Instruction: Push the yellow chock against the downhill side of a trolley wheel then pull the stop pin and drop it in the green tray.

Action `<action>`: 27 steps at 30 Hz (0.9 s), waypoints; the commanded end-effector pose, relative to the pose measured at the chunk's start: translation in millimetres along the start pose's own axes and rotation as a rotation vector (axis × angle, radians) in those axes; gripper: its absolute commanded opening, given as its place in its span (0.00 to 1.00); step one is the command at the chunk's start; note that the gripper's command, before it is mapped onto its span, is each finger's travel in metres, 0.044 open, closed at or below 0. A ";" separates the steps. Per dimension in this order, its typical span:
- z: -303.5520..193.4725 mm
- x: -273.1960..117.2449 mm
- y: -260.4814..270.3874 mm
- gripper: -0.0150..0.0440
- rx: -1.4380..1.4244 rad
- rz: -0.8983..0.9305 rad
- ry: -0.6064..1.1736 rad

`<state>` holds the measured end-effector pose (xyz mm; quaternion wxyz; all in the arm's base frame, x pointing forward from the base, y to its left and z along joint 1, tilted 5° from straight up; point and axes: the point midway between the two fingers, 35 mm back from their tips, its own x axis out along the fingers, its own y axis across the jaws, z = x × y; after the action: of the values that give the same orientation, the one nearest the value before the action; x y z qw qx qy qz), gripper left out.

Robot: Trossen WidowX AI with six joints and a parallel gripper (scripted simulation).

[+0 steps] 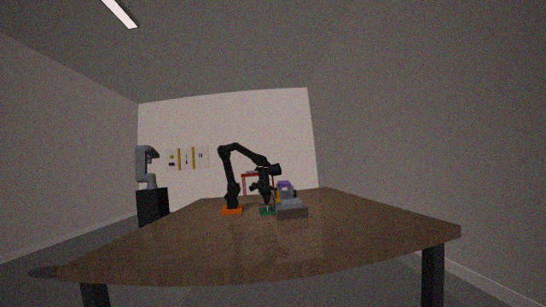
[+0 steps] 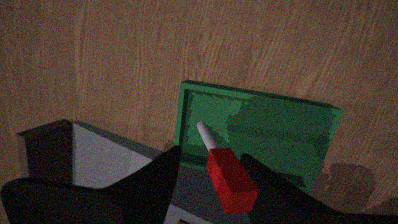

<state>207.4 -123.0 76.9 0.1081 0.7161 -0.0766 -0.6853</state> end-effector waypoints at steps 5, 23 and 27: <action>0.1 1.4 -5.3 0.58 0.003 0.006 -0.002; -1.2 4.9 -18.4 0.58 0.004 0.005 -0.002; -1.4 5.8 -21.0 0.58 0.004 0.005 -0.002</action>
<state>209.1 -104.8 67.4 0.1075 0.7164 -0.0761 -0.6852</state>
